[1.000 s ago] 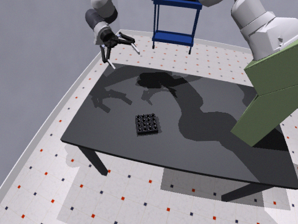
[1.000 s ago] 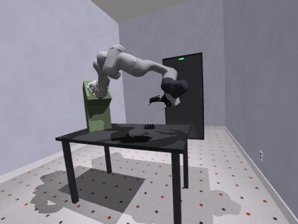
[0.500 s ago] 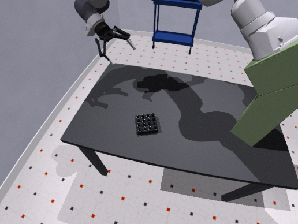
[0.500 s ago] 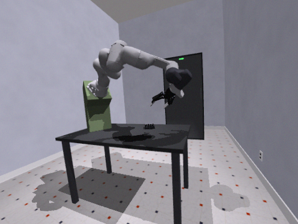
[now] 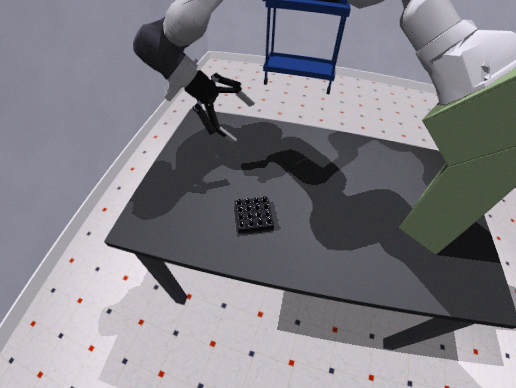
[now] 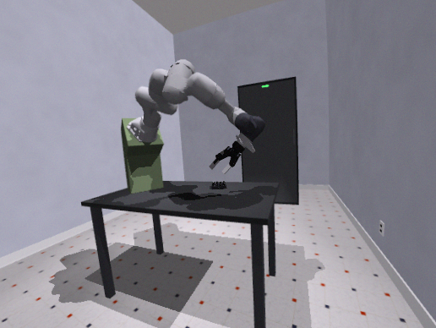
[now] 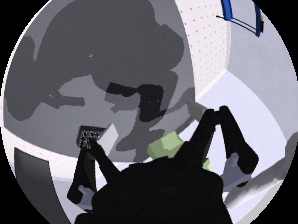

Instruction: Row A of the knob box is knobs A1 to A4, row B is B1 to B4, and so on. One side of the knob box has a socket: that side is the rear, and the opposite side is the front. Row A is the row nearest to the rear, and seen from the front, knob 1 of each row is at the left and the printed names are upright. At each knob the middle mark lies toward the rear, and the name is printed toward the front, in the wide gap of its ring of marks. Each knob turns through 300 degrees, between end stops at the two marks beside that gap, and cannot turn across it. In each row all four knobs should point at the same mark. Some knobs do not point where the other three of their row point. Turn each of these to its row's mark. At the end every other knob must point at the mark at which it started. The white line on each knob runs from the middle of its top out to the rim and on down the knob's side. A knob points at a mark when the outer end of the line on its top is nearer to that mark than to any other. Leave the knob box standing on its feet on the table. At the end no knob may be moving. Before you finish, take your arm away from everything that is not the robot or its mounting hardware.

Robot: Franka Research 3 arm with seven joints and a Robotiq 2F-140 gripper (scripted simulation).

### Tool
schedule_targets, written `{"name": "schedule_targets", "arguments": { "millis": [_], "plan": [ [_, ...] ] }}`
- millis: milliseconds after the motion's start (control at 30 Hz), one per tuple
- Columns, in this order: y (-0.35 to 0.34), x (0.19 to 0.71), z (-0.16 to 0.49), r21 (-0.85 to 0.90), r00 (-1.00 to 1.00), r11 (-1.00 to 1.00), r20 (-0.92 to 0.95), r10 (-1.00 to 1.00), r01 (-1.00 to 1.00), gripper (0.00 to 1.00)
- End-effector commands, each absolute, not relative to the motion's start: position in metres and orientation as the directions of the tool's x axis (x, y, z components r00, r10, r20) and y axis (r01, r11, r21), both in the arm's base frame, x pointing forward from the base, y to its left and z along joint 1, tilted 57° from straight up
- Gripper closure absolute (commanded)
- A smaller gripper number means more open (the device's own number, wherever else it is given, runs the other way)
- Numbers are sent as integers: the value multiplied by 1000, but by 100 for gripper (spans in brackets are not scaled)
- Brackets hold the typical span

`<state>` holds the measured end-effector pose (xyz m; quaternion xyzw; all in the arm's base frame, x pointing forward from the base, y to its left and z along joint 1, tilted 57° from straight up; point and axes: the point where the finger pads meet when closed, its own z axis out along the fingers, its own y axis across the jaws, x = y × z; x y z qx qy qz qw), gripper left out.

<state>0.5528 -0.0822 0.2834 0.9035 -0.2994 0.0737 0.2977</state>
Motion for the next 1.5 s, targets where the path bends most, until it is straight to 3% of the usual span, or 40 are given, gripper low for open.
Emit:
{"name": "schedule_targets", "arguments": {
  "millis": [0,467,900,1467],
  "plan": [
    [-90,569,266,563,846,-632,379,-376,-533,0],
    [-55,587,185,746,908,-620,400,123,-245,0],
    [32,555,84,803,767,-581,286,575,135,0],
    [57,534,56,796,700,-555,252,669,244,0]
  ]
}}
